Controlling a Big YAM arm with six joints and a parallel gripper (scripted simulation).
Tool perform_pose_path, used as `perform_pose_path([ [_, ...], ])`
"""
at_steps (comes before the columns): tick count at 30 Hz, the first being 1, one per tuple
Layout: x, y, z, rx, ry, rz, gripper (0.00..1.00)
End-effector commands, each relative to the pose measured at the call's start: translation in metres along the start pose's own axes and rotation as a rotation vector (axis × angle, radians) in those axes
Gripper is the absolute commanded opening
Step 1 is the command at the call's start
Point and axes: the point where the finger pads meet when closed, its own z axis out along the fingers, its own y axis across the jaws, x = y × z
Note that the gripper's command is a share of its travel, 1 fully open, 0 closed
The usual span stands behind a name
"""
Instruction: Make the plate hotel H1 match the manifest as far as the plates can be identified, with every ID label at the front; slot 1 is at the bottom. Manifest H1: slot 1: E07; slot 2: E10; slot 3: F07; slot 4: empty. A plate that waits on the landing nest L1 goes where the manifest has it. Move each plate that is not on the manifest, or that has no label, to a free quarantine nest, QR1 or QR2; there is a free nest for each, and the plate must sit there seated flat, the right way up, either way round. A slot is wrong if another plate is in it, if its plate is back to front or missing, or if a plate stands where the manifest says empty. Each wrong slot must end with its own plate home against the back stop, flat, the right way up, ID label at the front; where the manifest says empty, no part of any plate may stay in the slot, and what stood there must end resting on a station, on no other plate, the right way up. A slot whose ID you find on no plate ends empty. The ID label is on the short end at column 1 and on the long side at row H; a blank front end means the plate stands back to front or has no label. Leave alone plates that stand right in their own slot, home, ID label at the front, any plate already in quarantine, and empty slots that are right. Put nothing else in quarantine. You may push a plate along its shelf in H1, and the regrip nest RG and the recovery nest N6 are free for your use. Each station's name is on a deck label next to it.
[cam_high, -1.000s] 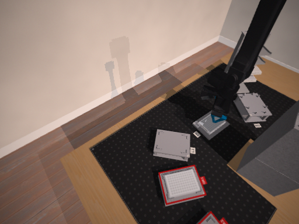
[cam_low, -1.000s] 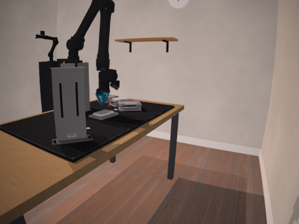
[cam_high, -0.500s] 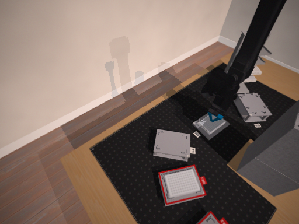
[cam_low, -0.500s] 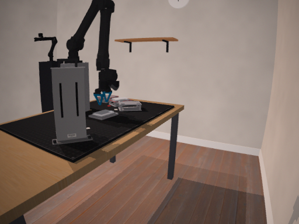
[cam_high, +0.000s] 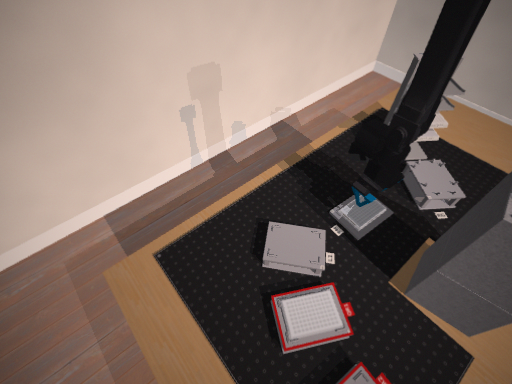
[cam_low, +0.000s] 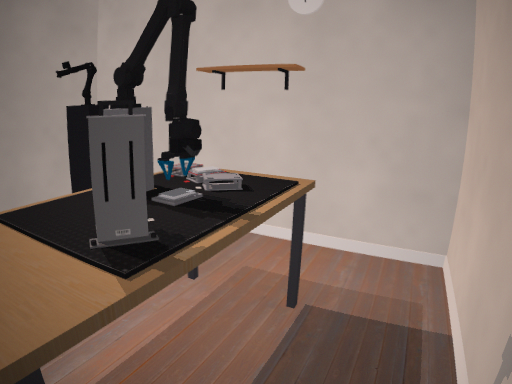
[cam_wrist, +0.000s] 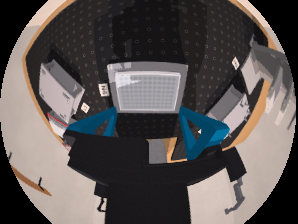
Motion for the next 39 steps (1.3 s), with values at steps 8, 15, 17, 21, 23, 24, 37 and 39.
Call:
perform_pose_path([
  [8, 0.0016, 0.0040, -0.0018, 0.004, 0.002, 0.222, 1.00],
  [15, 0.0017, 0.0040, -0.0017, 0.004, 0.002, 0.322, 1.00],
  [17, 0.0017, 0.0040, -0.0017, 0.004, 0.002, 0.362, 1.00],
  [21, 0.0018, 0.0040, -0.0017, 0.005, 0.001, 0.442, 1.00],
  [23, 0.0018, 0.0039, -0.0017, 0.005, 0.001, 0.482, 1.00],
  [24, 0.0018, 0.0039, -0.0017, 0.005, 0.001, 0.502, 1.00],
  [37, 0.0021, 0.0038, -0.0017, 0.006, 0.001, 0.760, 1.00],
  [39, 0.0022, 0.0038, -0.0017, 0.006, 0.001, 0.813, 1.00],
])
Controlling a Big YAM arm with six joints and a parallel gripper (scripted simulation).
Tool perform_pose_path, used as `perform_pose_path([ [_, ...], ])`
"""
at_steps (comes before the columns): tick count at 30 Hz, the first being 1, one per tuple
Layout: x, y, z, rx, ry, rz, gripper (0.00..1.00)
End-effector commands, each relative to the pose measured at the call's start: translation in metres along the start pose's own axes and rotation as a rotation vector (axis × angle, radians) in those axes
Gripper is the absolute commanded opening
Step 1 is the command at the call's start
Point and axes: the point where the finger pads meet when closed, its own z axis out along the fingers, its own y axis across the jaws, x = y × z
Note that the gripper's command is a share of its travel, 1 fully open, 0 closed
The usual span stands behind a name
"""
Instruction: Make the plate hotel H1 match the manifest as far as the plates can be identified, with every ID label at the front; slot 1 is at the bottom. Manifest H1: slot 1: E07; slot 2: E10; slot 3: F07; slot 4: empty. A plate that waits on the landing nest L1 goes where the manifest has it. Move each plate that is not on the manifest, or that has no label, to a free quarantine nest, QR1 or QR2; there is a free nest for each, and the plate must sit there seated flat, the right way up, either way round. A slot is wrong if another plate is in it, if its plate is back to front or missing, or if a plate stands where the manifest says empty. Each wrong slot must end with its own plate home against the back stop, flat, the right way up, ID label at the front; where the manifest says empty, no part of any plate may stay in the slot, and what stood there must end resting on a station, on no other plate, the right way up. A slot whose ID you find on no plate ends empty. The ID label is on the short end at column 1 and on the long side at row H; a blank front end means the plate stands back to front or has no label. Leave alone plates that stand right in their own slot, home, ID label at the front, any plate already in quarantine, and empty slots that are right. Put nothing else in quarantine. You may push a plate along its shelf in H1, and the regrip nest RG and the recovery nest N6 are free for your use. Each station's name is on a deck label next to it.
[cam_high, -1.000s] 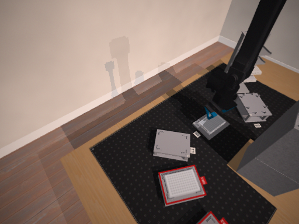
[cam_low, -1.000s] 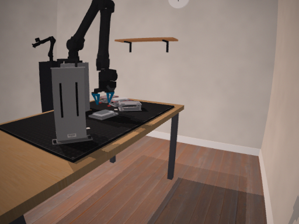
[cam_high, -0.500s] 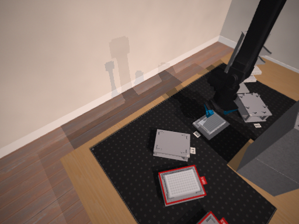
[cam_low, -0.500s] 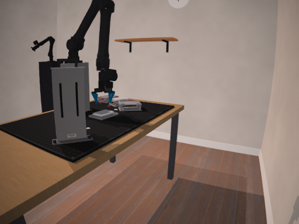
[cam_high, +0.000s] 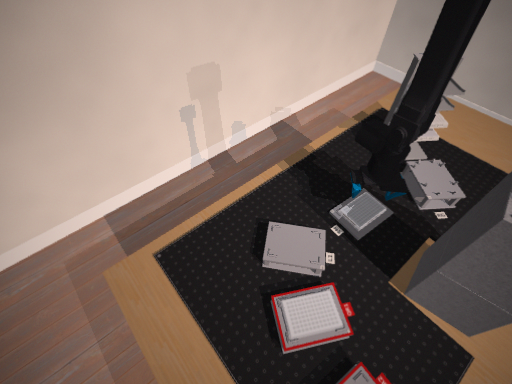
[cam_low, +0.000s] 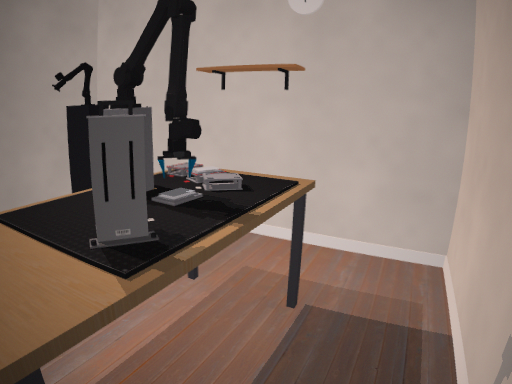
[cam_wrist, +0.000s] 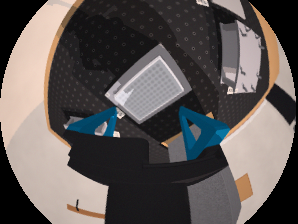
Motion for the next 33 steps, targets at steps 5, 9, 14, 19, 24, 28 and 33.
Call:
perform_pose_path([
  [5, 0.0042, 0.0013, -0.0016, 0.006, -0.001, 0.232, 1.00],
  [9, 0.0043, 0.0012, -0.0016, 0.006, -0.001, 0.312, 1.00],
  [14, 0.0044, 0.0011, -0.0016, 0.007, -0.001, 0.419, 1.00],
  [19, 0.0046, 0.0009, -0.0016, 0.007, -0.002, 0.552, 1.00],
  [24, 0.0047, 0.0008, -0.0015, 0.008, -0.002, 0.686, 1.00],
  [28, 0.0048, 0.0007, -0.0015, 0.008, -0.002, 0.739, 1.00],
  [33, 0.0050, 0.0006, -0.0015, 0.008, -0.002, 0.869, 1.00],
])
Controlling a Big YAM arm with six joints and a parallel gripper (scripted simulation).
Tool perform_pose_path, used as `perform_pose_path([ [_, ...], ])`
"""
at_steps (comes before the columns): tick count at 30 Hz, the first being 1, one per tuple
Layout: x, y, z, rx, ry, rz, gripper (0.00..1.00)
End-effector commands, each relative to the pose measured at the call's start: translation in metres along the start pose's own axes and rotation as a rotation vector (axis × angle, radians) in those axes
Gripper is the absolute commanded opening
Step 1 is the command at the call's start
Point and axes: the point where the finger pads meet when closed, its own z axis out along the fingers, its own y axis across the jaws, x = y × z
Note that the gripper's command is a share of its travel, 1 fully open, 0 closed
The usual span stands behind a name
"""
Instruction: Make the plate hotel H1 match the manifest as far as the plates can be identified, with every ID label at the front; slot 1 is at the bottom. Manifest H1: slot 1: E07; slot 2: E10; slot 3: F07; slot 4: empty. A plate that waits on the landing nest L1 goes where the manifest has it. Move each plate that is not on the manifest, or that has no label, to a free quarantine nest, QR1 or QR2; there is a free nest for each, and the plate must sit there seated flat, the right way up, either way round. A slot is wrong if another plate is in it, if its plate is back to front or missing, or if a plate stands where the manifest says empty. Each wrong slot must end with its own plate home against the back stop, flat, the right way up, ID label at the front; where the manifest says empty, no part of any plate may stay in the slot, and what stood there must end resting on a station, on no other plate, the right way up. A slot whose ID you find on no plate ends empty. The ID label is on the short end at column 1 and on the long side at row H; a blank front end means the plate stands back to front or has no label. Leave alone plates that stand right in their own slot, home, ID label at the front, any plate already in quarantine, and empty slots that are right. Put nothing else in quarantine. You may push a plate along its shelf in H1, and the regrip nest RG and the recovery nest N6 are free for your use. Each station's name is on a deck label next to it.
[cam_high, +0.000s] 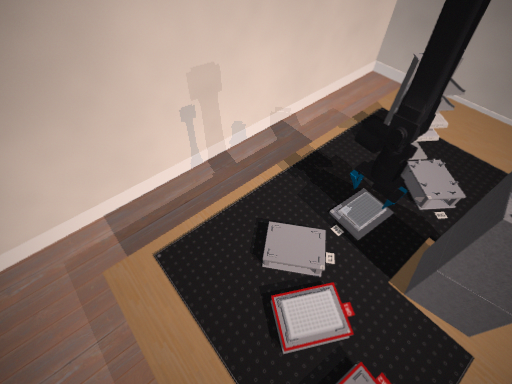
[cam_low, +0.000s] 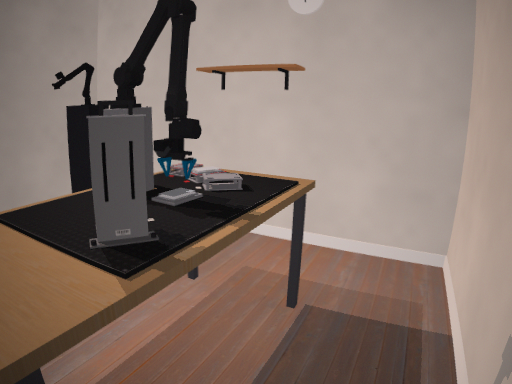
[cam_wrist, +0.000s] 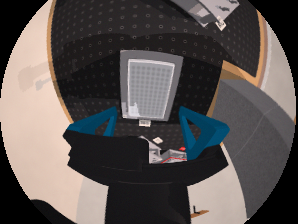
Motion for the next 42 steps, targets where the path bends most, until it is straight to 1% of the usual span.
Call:
perform_pose_path([
  [1, 0.004, -0.003, -0.001, 0.007, -0.005, 0.097, 1.00],
  [2, 0.004, -0.003, 0.004, 0.005, -0.005, 0.097, 1.00],
  [3, 0.004, 0.001, 0.005, -0.005, -0.005, 0.097, 1.00],
  [4, 0.004, 0.002, 0.007, -0.006, -0.005, 0.097, 1.00],
  [9, 0.004, 0.002, 0.013, -0.006, -0.005, 0.097, 1.00],
  [11, 0.004, 0.002, 0.013, -0.006, -0.005, 0.097, 1.00],
  [12, 0.004, 0.000, 0.015, 0.000, -0.005, 0.098, 1.00],
  [13, 0.003, 0.002, 0.016, -0.006, -0.005, 0.099, 1.00],
  [26, 0.001, 0.001, 0.033, -0.005, -0.006, 0.101, 1.00],
  [28, 0.001, 0.001, 0.033, -0.005, -0.006, 0.101, 1.00],
  [29, 0.001, -0.001, 0.035, 0.003, -0.005, 0.100, 1.00],
  [30, 0.000, 0.001, 0.036, -0.005, -0.006, 0.101, 1.00],
  [42, -0.002, 0.000, 0.052, -0.004, -0.006, 0.101, 1.00],
])
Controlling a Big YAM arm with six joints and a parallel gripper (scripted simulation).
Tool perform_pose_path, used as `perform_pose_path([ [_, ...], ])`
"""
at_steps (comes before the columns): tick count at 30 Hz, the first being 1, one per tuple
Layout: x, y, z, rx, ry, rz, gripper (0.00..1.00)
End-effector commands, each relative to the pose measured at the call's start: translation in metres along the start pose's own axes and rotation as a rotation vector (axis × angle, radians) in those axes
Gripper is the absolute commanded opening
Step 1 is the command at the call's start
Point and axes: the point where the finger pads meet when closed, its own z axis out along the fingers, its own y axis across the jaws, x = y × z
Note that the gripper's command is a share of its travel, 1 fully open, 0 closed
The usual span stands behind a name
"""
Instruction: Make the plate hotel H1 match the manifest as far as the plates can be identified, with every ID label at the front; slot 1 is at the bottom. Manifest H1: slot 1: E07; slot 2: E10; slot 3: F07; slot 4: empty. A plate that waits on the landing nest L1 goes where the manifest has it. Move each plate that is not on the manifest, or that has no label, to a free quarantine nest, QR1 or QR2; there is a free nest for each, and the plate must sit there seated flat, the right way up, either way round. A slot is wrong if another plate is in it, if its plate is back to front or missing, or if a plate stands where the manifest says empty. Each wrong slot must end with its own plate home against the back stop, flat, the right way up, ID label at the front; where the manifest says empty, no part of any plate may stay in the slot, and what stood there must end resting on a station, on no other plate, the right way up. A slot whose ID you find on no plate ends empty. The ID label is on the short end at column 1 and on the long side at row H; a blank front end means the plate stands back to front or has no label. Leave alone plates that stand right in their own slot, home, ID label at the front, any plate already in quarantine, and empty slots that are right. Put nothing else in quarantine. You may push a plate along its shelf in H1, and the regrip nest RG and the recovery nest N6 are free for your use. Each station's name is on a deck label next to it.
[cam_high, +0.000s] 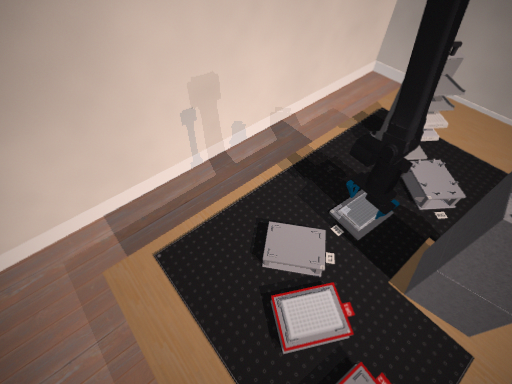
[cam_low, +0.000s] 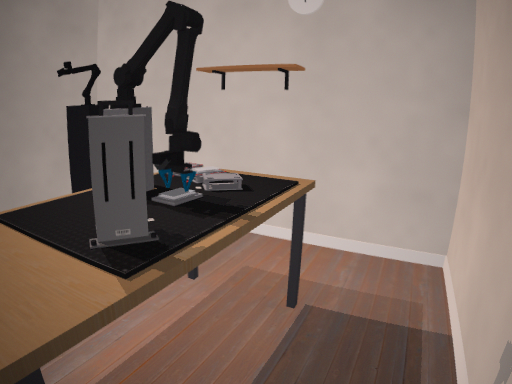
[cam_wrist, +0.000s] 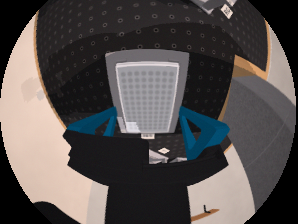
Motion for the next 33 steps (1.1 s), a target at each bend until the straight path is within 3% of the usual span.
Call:
perform_pose_path([
  [1, -0.004, 0.002, 0.006, -0.007, -0.005, 0.004, 1.00],
  [18, -0.005, 0.001, 0.026, -0.002, -0.006, 0.002, 1.00],
  [23, -0.001, 0.001, 0.020, -0.003, -0.004, 0.001, 1.00],
  [24, -0.001, 0.001, 0.020, -0.003, -0.004, 0.001, 0.86],
  [33, -0.001, 0.001, 0.020, -0.003, -0.004, 0.001, 0.86],
])
